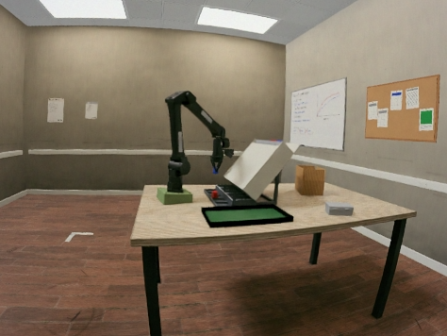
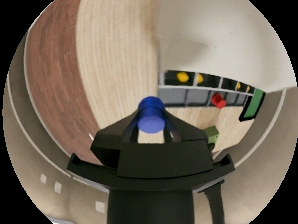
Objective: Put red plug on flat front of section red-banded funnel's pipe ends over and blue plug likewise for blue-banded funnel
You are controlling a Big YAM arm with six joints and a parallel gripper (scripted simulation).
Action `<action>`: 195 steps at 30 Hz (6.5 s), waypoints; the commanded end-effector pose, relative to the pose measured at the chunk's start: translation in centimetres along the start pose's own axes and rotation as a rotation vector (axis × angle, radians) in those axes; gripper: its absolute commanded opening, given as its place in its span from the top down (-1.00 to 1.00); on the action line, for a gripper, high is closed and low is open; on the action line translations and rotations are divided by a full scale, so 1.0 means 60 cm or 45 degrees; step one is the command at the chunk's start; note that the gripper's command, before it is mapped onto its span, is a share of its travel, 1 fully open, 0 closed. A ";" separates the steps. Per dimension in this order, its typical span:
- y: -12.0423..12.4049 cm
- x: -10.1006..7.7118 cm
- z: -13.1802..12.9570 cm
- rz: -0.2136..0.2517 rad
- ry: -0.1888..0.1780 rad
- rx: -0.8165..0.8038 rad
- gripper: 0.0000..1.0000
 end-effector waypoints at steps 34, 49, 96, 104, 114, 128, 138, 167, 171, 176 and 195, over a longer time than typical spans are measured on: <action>0.049 0.001 -0.481 -0.068 -0.047 -0.005 1.00; 0.062 0.000 -0.581 -0.075 -0.048 -0.021 1.00; 0.063 0.000 -0.610 -0.035 -0.066 -0.017 1.00; 0.065 0.000 -0.609 -0.065 -0.048 -0.029 1.00; 0.061 -0.004 -0.613 -0.057 -0.053 -0.032 1.00; 0.052 -0.011 -0.622 -0.026 -0.072 -0.029 1.00; 0.053 -0.016 -0.624 -0.064 -0.049 -0.032 1.00; 0.053 0.167 -0.605 -0.042 -0.063 -0.032 1.00; 0.055 0.166 -0.603 -0.058 -0.052 -0.033 1.00; 0.057 0.165 -0.602 -0.075 -0.042 -0.033 1.00; 0.052 0.197 -0.603 -0.042 -0.062 -0.031 1.00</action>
Point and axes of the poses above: the point where the finger pads meet when closed, its own x axis out along the fingers, its own z axis across the jaws, y = z × x, the point moved 7 cm from there along -x, back along the fingers
